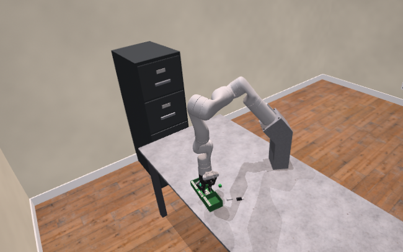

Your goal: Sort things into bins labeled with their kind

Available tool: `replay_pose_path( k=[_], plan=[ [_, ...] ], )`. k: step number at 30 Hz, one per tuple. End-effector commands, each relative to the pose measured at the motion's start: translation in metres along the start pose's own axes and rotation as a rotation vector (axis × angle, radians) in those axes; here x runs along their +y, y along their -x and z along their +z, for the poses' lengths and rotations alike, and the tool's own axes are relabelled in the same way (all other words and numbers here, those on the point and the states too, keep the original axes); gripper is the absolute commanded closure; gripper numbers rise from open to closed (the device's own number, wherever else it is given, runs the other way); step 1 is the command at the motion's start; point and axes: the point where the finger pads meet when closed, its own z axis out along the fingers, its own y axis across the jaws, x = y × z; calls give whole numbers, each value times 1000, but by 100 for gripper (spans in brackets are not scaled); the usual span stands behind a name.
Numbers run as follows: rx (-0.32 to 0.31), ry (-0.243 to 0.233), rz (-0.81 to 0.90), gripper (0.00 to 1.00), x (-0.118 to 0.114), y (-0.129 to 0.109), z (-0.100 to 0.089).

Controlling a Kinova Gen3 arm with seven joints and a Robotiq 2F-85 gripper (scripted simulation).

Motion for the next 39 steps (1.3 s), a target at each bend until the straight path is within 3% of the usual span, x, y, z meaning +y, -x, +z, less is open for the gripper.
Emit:
replay_pose_path(
  k=[1,29,33,39],
  plan=[
    [1,1,0,68,0,0,0],
    [1,1,0,68,0,0,-30],
    [1,1,0,68,0,0,-50],
    [1,1,0,68,0,0,-52]
  ],
)
